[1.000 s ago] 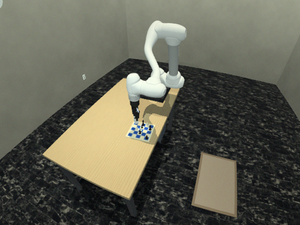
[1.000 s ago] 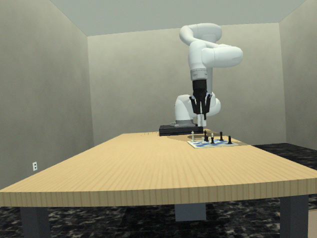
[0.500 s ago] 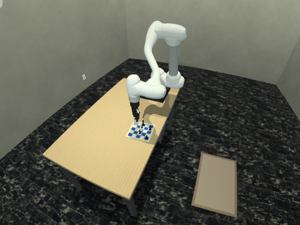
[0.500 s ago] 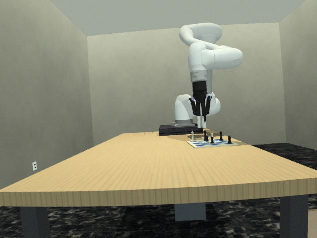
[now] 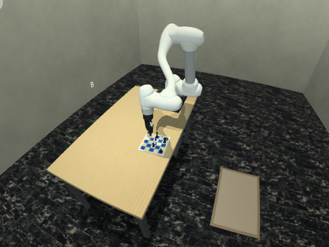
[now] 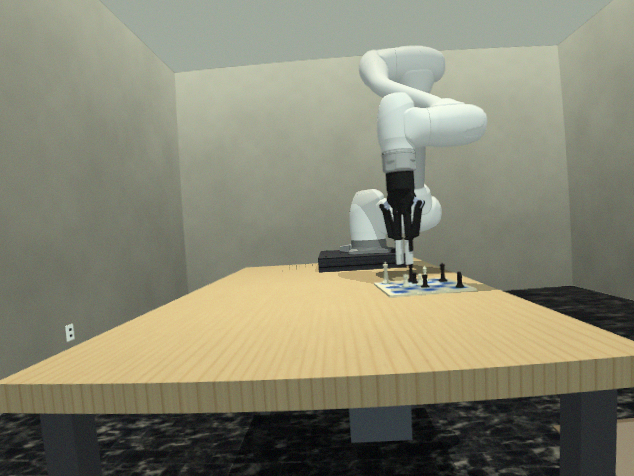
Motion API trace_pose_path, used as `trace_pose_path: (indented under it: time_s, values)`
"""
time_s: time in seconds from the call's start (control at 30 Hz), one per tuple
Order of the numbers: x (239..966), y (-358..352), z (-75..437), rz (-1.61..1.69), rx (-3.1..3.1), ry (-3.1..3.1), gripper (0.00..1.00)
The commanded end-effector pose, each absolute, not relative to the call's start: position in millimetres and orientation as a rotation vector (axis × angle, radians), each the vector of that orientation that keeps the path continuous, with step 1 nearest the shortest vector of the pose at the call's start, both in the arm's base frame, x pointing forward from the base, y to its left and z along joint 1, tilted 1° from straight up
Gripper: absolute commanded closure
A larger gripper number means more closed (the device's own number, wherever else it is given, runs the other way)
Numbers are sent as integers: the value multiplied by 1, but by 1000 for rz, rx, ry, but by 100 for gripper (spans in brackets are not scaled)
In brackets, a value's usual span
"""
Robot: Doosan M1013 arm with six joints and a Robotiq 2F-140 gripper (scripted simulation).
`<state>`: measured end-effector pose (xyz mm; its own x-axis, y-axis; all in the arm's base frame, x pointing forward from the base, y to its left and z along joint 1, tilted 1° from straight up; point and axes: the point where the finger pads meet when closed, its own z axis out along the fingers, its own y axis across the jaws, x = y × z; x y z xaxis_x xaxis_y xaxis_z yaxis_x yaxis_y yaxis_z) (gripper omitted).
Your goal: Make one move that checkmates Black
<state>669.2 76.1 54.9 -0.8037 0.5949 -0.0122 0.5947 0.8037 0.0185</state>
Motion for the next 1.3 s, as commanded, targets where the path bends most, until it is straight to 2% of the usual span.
trace_pose_path:
  time_s: [0.0, 1.27]
  values:
    - [669, 76, 52, 22, 978, 2967, 78]
    - [670, 77, 35, 22, 978, 2967, 78]
